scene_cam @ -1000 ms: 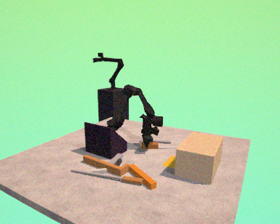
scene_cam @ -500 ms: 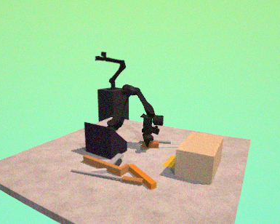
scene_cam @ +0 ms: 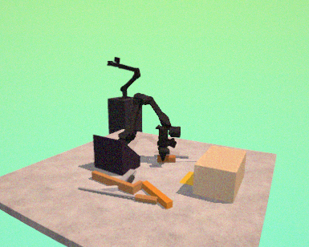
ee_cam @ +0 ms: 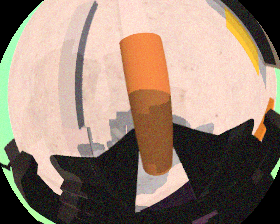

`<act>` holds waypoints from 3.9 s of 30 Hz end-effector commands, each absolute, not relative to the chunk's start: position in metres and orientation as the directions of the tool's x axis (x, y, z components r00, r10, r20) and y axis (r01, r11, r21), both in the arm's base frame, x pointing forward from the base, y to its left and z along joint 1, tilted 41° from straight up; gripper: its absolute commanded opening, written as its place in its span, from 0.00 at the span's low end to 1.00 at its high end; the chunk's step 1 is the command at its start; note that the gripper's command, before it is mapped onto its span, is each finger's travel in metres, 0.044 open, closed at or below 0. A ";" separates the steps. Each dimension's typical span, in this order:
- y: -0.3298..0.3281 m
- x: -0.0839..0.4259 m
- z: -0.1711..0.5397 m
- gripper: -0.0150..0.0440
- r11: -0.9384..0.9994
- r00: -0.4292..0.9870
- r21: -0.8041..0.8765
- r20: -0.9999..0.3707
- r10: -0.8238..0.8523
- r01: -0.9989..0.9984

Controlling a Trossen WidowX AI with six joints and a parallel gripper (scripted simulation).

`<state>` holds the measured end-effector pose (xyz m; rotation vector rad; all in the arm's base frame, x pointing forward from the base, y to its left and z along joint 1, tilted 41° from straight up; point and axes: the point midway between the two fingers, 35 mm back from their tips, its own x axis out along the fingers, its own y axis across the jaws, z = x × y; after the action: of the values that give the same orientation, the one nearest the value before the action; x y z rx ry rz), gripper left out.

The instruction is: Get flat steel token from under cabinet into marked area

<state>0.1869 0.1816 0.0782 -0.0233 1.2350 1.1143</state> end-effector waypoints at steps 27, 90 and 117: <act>0.182 0.187 0.081 0.25 0.624 -0.087 0.606 -0.748 0.658 -0.493; 0.182 0.186 0.080 0.59 0.739 -0.091 0.663 -0.748 0.657 -0.122; 0.184 0.185 0.078 0.47 0.736 -0.087 0.665 -0.746 0.660 -0.122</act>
<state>0.1854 0.1841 0.0780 0.4560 1.5298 0.6887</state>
